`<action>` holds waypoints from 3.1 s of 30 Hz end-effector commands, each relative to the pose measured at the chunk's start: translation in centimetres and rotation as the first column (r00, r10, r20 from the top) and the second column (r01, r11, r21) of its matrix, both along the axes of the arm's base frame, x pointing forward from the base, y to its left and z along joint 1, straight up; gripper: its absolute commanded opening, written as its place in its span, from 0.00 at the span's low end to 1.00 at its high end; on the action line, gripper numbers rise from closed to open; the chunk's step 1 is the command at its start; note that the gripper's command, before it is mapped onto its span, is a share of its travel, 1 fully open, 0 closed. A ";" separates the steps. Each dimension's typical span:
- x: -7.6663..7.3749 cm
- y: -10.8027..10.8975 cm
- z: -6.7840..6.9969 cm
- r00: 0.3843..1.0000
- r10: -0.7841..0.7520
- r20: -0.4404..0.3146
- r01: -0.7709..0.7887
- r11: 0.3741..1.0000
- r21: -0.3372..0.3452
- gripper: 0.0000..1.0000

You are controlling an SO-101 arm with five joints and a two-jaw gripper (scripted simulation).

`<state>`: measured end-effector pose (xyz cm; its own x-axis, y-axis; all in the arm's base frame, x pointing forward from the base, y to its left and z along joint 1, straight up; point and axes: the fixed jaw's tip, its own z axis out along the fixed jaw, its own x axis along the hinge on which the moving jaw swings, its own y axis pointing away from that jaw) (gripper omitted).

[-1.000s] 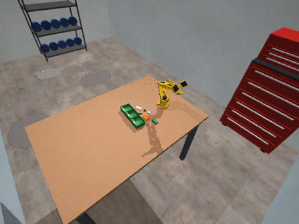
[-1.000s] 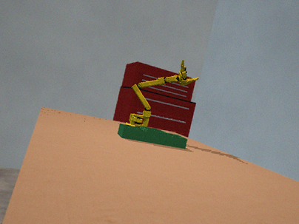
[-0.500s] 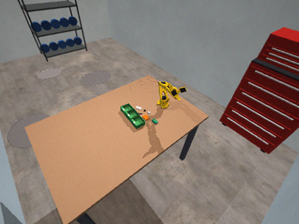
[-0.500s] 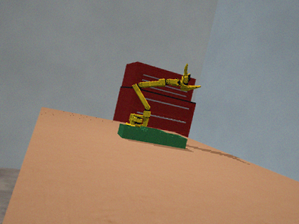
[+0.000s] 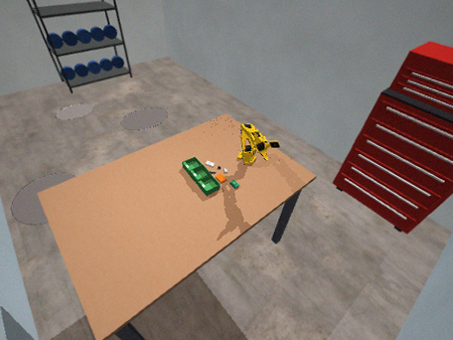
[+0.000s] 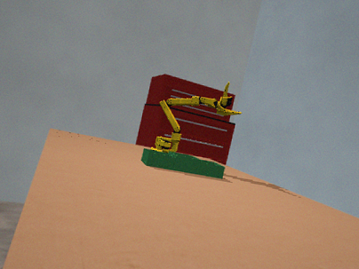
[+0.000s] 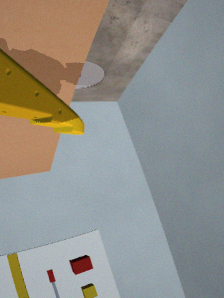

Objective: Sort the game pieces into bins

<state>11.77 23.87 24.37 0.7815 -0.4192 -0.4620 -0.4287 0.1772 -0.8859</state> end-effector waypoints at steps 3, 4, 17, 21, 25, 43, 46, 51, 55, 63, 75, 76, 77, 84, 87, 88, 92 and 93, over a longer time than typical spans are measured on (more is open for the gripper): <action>1.2 -0.5 -1.3 0.999 -0.043 0.002 0.043 0.996 -0.081 1.00; 1.4 -0.6 -1.6 0.999 -0.049 0.002 0.049 0.994 -0.097 1.00; 2.4 -1.5 -4.5 0.996 -0.089 -0.028 0.080 0.966 -0.245 1.00; 2.9 -1.9 -5.5 0.993 -0.110 -0.034 0.094 0.949 -0.302 1.00; 2.7 -1.9 -6.0 0.993 -0.105 -0.045 0.086 0.944 -0.318 1.00; 3.5 -3.7 -9.5 0.984 -0.156 -0.088 0.093 0.864 -0.495 1.00; 3.6 -4.1 -10.0 0.981 -0.166 -0.096 0.092 0.848 -0.523 1.00; 3.8 -4.8 -10.9 0.977 -0.182 -0.107 0.090 0.818 -0.568 1.00; 4.0 -5.3 -11.6 0.974 -0.196 -0.116 0.088 0.793 -0.603 1.00; 3.9 -5.7 -12.1 0.971 -0.202 -0.128 0.077 0.771 -0.632 1.00; 4.3 -6.8 -12.8 0.964 -0.227 -0.137 0.074 0.727 -0.683 1.00; 3.9 -6.7 -13.3 0.964 -0.220 -0.148 0.060 0.725 -0.687 1.00; 3.9 -6.7 -13.3 0.964 -0.220 -0.148 0.060 0.725 -0.687 1.00; 4.2 -7.1 -13.3 0.948 -0.265 -0.177 0.075 0.725 -0.684 1.00; 4.5 -7.7 -13.3 0.925 -0.317 -0.209 0.094 0.725 -0.682 1.00; 4.6 -7.9 -13.4 0.914 -0.339 -0.223 0.102 0.725 -0.681 1.00; 4.9 -8.5 -13.4 0.885 -0.390 -0.255 0.123 0.724 -0.679 1.00; 5.0 -8.8 -13.4 0.866 -0.418 -0.273 0.135 0.723 -0.678 1.00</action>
<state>16.20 15.46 10.19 0.4569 -0.8628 -0.2164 -0.7532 -0.2458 -0.6101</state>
